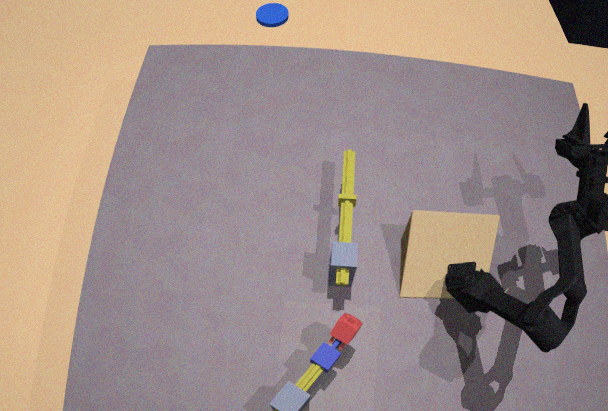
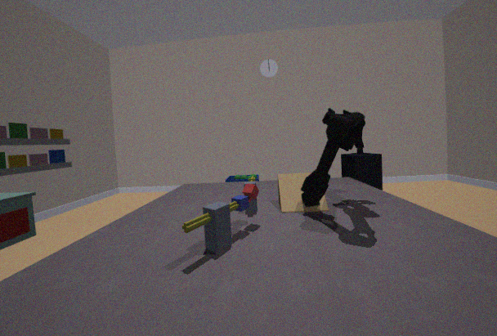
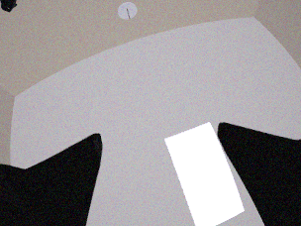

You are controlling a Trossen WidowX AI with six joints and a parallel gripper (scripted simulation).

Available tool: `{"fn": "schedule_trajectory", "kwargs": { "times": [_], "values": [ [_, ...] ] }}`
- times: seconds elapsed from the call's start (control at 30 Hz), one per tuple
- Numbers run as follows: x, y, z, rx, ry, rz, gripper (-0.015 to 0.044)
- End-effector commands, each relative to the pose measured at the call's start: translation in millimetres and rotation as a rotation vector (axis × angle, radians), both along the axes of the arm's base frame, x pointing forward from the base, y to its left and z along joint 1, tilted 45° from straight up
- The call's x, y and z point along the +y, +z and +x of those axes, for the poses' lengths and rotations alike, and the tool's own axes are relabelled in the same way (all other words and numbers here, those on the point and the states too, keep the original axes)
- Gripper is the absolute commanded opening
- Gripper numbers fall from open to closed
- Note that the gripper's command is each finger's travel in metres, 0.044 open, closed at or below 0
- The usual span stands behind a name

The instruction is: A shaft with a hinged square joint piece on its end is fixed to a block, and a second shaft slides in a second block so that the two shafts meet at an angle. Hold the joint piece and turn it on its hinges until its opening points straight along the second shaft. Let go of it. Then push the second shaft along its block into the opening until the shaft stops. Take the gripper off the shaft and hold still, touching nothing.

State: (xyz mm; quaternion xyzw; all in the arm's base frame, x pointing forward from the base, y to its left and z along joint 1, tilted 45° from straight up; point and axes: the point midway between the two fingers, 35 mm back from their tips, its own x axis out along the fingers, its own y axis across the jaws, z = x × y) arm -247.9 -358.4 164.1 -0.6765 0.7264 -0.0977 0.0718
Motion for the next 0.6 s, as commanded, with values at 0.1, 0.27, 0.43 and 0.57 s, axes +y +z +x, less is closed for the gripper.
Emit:
{"fn": "schedule_trajectory", "kwargs": {
  "times": [0.1,0.27,0.43,0.57],
  "values": [
    [-3.7,-0.3,3.2,-0.021,0.007,0.005,0.044],
    [-29.1,-3.1,29.0,-0.17,0.057,0.05,0.044],
    [-53.4,-6.2,61.4,-0.323,0.106,0.113,0.044],
    [-69.9,-8.9,90.5,-0.439,0.139,0.173,0.044]
  ]
}}
